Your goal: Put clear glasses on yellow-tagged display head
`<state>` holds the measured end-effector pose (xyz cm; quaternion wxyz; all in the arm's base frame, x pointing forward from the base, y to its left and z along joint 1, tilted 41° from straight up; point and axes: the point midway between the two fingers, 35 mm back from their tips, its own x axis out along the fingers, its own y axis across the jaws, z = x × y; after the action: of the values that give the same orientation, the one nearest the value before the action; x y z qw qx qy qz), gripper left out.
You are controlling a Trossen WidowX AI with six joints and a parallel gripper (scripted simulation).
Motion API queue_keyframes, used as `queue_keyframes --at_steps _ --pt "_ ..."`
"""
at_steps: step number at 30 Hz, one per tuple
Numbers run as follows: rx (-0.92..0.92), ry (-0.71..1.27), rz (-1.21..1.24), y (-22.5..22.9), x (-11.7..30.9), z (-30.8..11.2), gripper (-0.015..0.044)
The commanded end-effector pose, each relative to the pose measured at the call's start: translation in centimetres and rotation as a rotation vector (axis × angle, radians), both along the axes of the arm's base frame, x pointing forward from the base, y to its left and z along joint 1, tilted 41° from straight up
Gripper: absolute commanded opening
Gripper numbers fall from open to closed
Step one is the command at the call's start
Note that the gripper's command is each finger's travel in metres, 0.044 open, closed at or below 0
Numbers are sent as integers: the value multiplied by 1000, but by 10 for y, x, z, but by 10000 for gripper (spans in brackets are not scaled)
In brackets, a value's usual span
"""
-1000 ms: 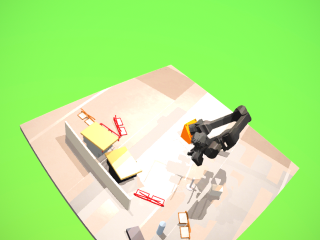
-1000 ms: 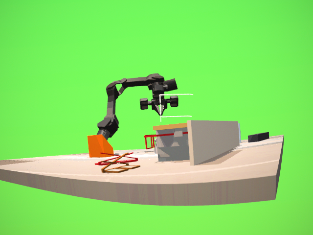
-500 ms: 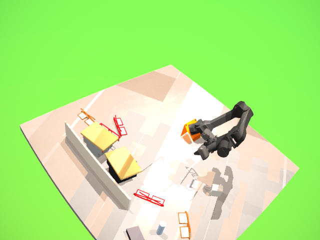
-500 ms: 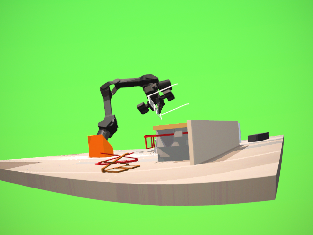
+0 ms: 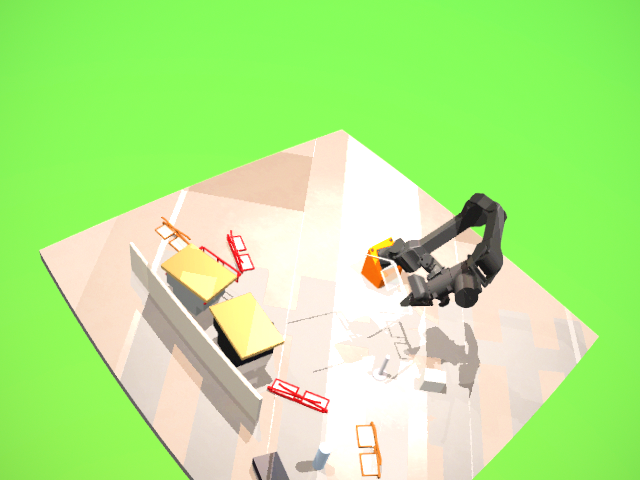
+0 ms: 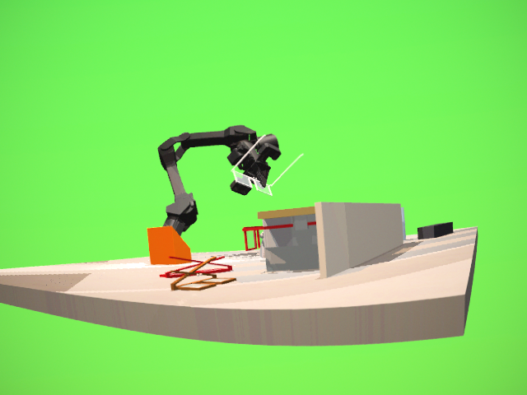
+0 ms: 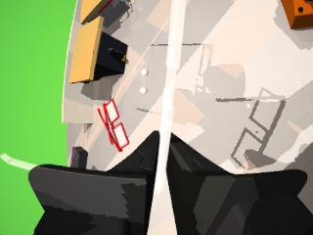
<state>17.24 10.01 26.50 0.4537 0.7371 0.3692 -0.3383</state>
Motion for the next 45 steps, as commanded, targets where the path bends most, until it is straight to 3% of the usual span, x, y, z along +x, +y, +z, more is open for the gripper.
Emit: queue_keyframes --at_steps 1,11,45 --pt "80 -2 -106 -2 -8 5 0" --pt "254 9 -300 -6 -23 13 0" --pt "181 40 -231 -2 -14 5 0"
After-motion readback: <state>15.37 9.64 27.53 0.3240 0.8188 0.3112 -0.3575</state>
